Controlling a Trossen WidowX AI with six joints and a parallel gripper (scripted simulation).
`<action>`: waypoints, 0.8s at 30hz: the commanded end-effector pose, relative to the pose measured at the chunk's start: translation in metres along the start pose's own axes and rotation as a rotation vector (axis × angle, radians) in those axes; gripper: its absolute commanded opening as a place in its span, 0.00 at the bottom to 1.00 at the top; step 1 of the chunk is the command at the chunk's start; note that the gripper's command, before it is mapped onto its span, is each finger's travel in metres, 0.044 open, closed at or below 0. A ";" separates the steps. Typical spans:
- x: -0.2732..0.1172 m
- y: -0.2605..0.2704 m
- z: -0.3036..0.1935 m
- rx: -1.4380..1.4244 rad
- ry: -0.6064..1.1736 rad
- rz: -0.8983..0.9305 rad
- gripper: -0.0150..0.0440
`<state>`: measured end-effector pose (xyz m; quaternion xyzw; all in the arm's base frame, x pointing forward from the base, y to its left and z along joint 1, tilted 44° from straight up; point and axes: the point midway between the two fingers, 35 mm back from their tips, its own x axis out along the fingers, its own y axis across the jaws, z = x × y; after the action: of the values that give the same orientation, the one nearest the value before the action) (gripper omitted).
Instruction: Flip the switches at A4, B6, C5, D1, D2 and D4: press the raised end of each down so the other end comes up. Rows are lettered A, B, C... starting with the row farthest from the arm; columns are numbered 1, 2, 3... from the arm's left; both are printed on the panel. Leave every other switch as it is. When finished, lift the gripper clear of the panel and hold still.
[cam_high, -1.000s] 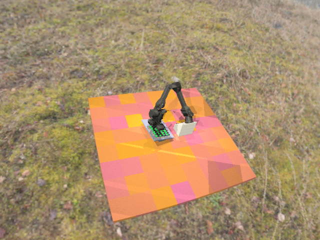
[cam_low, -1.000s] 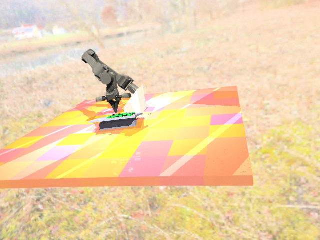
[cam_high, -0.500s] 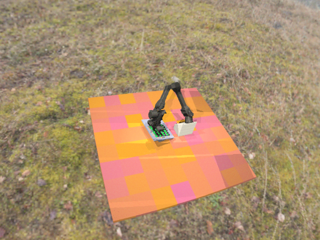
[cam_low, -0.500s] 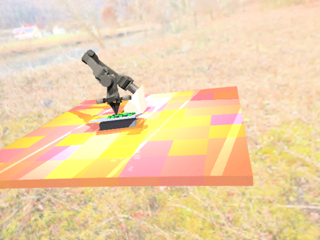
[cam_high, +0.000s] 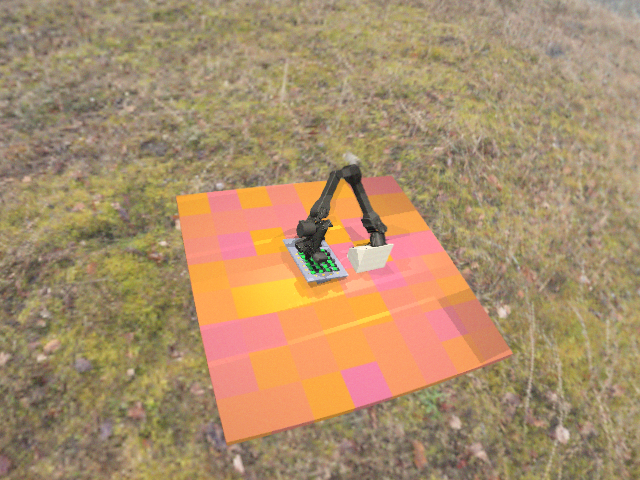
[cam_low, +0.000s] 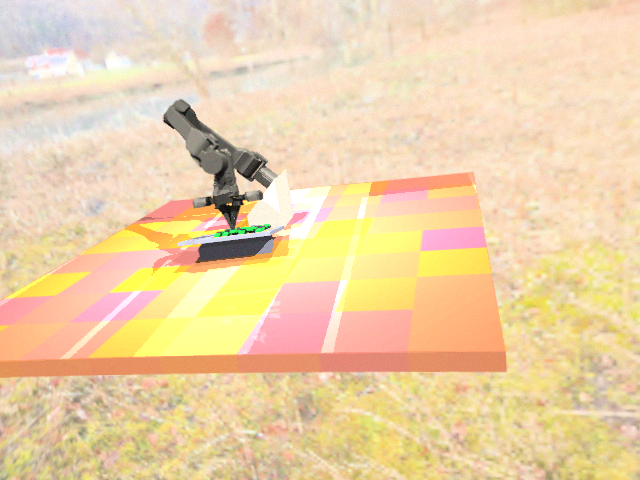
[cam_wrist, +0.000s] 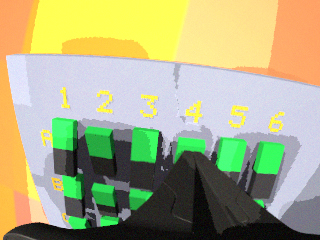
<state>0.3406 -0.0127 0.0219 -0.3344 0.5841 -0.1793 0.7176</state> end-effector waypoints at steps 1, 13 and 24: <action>0.001 0.000 0.000 -0.003 0.000 0.001 0.25; 0.002 0.000 0.000 -0.003 0.000 0.001 0.25; 0.004 0.000 0.000 -0.003 0.000 0.001 0.25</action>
<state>0.3414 -0.0143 0.0200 -0.3351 0.5838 -0.1790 0.7175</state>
